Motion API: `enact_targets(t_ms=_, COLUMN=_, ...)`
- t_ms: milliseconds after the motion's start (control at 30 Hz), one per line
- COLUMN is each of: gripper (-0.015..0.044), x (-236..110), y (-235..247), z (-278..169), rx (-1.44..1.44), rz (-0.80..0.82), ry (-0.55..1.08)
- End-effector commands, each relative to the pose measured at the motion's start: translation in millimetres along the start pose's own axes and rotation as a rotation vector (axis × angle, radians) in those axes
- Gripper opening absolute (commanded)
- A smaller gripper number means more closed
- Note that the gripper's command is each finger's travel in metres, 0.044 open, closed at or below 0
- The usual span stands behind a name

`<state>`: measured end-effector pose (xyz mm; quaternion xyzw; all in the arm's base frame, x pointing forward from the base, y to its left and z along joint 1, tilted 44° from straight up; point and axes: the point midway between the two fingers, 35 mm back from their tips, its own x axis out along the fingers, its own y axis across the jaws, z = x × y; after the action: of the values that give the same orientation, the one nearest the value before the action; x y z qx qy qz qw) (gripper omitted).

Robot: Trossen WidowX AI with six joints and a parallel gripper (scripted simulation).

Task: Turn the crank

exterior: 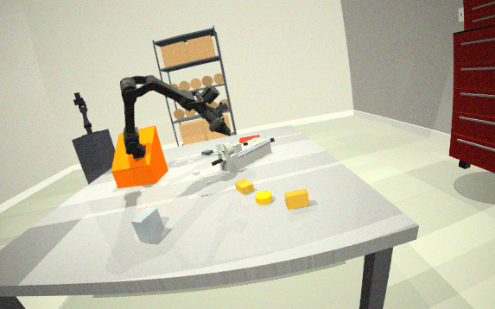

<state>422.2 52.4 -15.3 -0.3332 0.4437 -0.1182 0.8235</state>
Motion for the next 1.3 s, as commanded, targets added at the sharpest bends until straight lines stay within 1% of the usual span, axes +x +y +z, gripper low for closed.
enact_targets(t_ms=0, gripper=0.0177, x=0.0, y=0.0, z=0.0, rx=0.0, rz=0.0, ry=0.0)
enact_targets(t_ms=233, gripper=0.0, x=0.0, y=0.0, z=0.0, rx=0.0, rz=0.0, ry=0.0)
enact_targets(t_ms=933, gripper=0.0, x=0.0, y=0.1, z=0.0, rx=0.0, rz=0.001, ry=0.0)
enact_targets(t_ms=1267, gripper=0.0263, x=0.0, y=0.1, z=0.0, rx=0.0, rz=0.001, ry=0.0)
